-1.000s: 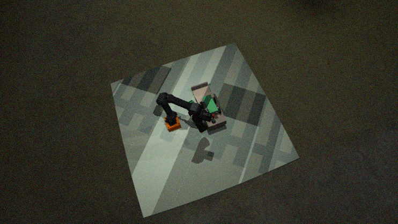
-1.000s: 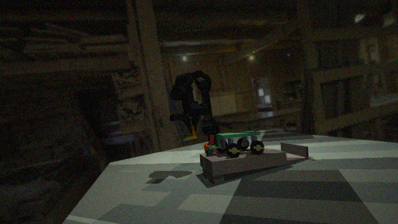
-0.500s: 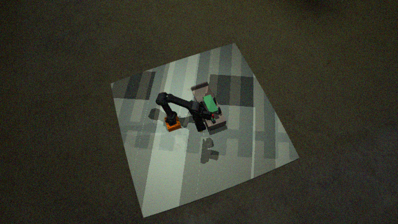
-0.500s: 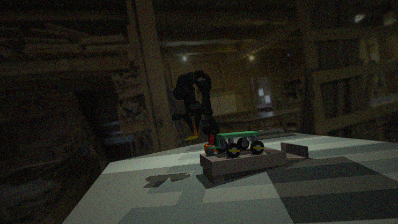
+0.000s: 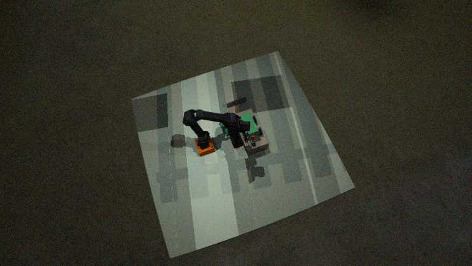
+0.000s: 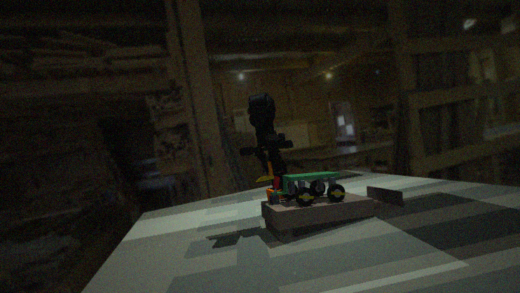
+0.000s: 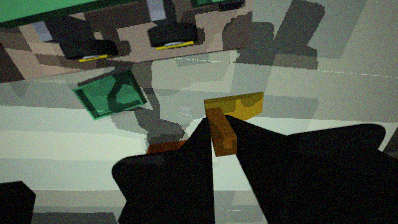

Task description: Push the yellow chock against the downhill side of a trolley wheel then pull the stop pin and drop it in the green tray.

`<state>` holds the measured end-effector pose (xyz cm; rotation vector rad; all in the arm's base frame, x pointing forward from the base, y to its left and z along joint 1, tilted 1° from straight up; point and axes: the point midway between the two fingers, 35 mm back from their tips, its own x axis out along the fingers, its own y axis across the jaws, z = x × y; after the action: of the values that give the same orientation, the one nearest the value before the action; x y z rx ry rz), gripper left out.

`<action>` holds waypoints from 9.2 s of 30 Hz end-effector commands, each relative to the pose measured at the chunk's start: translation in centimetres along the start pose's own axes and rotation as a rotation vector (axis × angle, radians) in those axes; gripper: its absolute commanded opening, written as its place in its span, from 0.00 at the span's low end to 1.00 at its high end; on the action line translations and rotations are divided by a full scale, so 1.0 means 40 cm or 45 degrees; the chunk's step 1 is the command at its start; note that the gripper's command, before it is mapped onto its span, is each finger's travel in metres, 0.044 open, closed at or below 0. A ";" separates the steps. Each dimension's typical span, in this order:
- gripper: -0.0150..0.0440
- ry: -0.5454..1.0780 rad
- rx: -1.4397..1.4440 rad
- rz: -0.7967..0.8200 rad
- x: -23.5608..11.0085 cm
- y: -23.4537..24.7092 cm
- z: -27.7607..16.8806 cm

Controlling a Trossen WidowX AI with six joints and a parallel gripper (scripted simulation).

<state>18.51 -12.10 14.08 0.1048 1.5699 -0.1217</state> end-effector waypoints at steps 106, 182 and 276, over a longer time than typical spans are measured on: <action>0.25 -0.010 0.001 -0.105 0.120 0.625 0.195; 0.39 -0.007 0.001 -0.103 0.193 0.535 0.194; 0.58 0.283 -1.983 -0.297 -0.042 0.000 0.285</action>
<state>29.87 -13.52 16.13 -1.3009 1.4982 0.9519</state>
